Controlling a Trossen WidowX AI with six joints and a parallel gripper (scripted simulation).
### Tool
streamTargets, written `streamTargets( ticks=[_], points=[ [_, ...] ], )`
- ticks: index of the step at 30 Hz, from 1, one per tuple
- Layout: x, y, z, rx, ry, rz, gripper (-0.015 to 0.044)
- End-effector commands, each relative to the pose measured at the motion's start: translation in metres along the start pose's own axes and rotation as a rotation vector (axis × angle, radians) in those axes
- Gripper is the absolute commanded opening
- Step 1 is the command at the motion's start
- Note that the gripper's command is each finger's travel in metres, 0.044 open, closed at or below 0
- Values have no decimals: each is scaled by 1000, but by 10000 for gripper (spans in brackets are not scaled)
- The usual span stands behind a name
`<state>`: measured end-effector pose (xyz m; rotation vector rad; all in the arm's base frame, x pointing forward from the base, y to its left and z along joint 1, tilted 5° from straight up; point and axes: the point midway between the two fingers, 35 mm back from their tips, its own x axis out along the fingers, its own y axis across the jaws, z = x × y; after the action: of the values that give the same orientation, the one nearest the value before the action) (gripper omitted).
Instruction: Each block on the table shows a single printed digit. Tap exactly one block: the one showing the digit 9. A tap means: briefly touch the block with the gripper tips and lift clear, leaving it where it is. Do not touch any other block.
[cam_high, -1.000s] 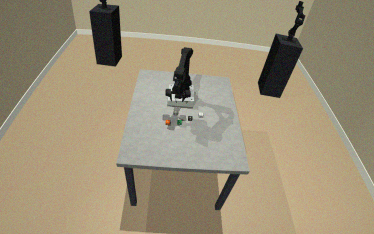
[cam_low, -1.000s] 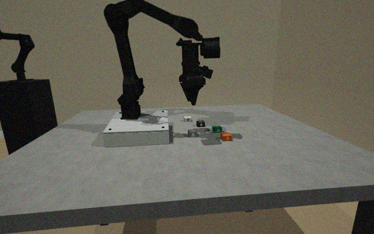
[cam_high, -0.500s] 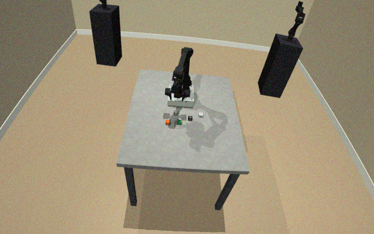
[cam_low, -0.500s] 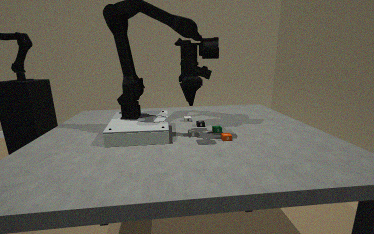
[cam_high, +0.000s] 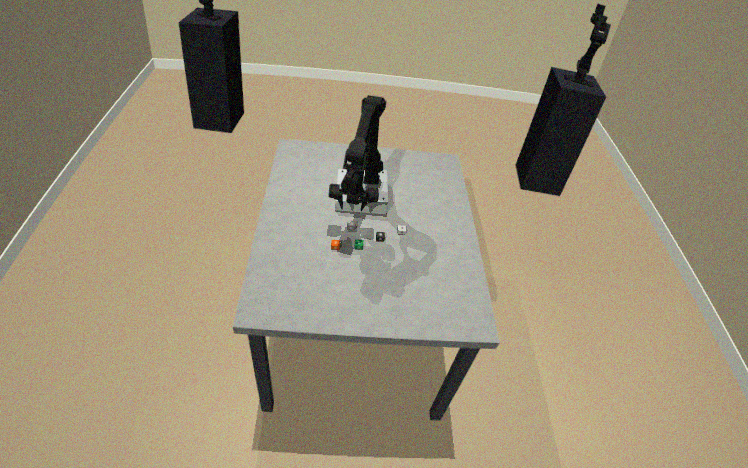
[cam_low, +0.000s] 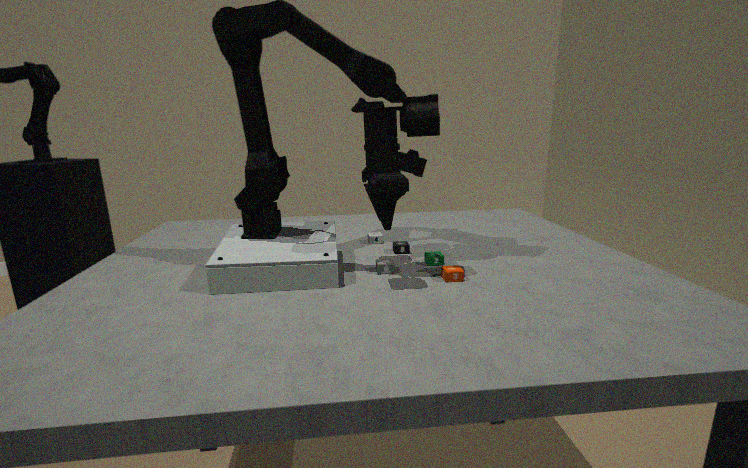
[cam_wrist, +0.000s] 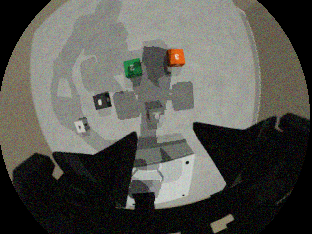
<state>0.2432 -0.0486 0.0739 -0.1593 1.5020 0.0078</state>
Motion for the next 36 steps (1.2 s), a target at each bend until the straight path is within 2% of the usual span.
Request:
streamTargets(
  ticks=[1,8,21,36],
  points=[
    [46,4,-10,-4,30,13,190],
    [46,4,-10,-4,30,13,20],
    [47,4,-10,-4,30,13,20],
    [71,4,-11,-4,30,13,20]
  ],
)
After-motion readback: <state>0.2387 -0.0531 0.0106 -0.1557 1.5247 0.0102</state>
